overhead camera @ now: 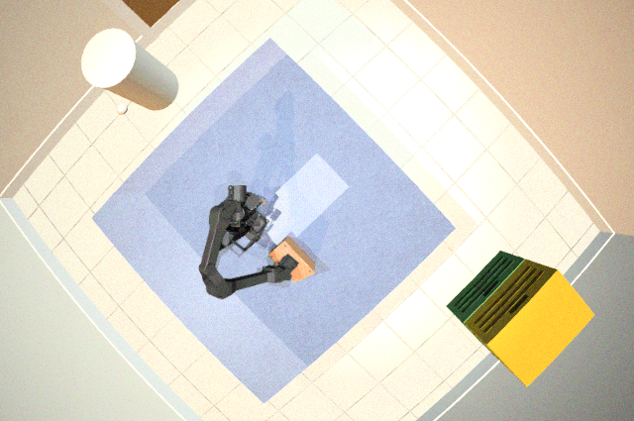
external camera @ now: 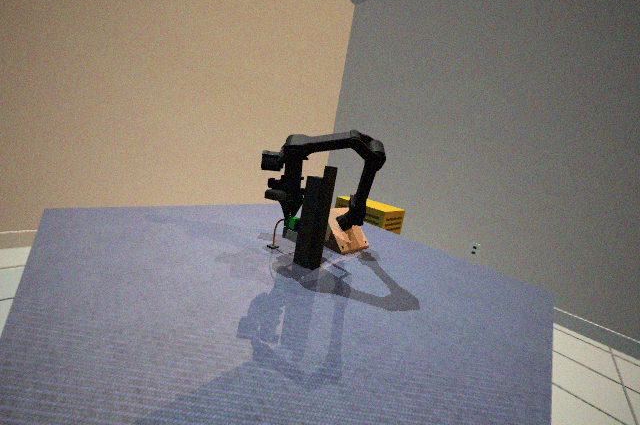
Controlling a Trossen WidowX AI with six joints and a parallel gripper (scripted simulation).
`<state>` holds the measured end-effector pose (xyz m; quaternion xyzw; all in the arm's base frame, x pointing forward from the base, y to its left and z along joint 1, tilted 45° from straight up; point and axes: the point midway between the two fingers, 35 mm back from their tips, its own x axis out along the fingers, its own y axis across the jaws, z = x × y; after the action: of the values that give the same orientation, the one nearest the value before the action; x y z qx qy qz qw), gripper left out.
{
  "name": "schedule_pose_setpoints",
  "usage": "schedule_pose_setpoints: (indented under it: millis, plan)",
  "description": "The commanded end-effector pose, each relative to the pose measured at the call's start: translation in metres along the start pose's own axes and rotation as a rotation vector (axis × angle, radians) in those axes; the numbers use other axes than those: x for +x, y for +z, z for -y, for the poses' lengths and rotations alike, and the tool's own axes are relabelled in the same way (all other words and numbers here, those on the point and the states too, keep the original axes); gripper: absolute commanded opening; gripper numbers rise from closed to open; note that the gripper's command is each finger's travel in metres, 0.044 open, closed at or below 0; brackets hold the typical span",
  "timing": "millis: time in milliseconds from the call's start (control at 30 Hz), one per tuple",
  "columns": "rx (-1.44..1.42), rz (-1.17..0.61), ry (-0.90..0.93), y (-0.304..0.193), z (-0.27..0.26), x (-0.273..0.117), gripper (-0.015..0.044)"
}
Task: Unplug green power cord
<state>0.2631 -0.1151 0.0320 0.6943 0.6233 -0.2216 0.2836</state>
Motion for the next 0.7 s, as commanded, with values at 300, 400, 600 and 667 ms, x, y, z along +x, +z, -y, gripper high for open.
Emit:
schedule_pose_setpoints:
  millis: [300, 400, 600, 667]
  plan:
    - [-0.009, 0.090, 0.020, 0.052, 0.001, -0.018, 0.0000]
    - [-0.009, 0.090, 0.021, 0.057, 0.001, -0.019, 0.0000]
    - [-0.008, 0.088, 0.021, 0.057, 0.001, -0.016, 0.0053]
    - [-0.008, 0.087, 0.021, 0.050, -0.001, -0.012, 0.0105]
